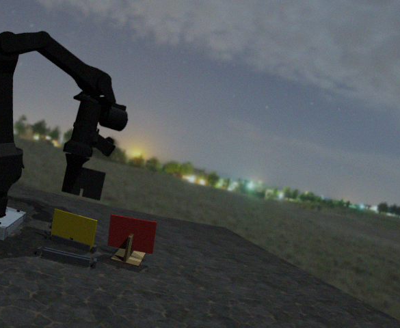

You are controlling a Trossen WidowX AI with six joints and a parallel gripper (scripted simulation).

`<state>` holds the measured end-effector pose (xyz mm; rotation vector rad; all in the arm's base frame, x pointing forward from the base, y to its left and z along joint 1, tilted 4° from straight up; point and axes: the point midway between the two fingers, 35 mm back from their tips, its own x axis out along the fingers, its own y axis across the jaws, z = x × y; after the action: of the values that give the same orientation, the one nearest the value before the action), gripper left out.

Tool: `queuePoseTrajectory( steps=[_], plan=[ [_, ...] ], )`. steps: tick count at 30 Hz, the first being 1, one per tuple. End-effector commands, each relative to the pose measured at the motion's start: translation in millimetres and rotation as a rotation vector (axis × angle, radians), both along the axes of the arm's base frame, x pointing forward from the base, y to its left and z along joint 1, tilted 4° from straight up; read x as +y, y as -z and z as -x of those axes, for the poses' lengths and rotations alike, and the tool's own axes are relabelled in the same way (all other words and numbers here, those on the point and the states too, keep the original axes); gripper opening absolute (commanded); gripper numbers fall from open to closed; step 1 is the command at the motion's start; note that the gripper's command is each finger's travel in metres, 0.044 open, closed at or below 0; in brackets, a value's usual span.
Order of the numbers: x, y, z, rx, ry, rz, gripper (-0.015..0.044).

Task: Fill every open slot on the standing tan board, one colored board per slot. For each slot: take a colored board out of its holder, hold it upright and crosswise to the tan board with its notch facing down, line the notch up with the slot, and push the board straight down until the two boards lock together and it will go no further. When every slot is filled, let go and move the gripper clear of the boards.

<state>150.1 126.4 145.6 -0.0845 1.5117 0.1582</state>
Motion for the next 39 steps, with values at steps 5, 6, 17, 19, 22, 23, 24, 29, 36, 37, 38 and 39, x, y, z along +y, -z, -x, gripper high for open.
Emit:
queuePoseTrajectory(
  steps=[5,6,17,19,22,23,24,29,36,37,38,39],
  plan=[
    [0,-5,-18,-0.011,0.028,-0.008,0.0],
    [0,-6,-20,-0.011,0.032,-0.008,0.0],
    [-4,-8,-44,-0.012,0.077,-0.006,0.0],
    [-5,-9,-49,-0.012,0.085,-0.007,0.0],
    [-6,-10,-55,-0.012,0.097,-0.007,0.0],
    [-7,-10,-57,-0.011,0.101,-0.007,0.0],
    [-7,-10,-60,-0.011,0.105,-0.008,0.0],
    [-10,-11,-71,-0.01,0.125,-0.009,0.0],
    [-16,-12,-86,-0.01,0.157,-0.008,0.0],
    [-17,-12,-88,-0.01,0.161,-0.008,0.0],
    [-18,-12,-90,-0.01,0.165,-0.008,0.0],
    [-19,-12,-93,-0.01,0.17,-0.008,0.0]
  ],
)
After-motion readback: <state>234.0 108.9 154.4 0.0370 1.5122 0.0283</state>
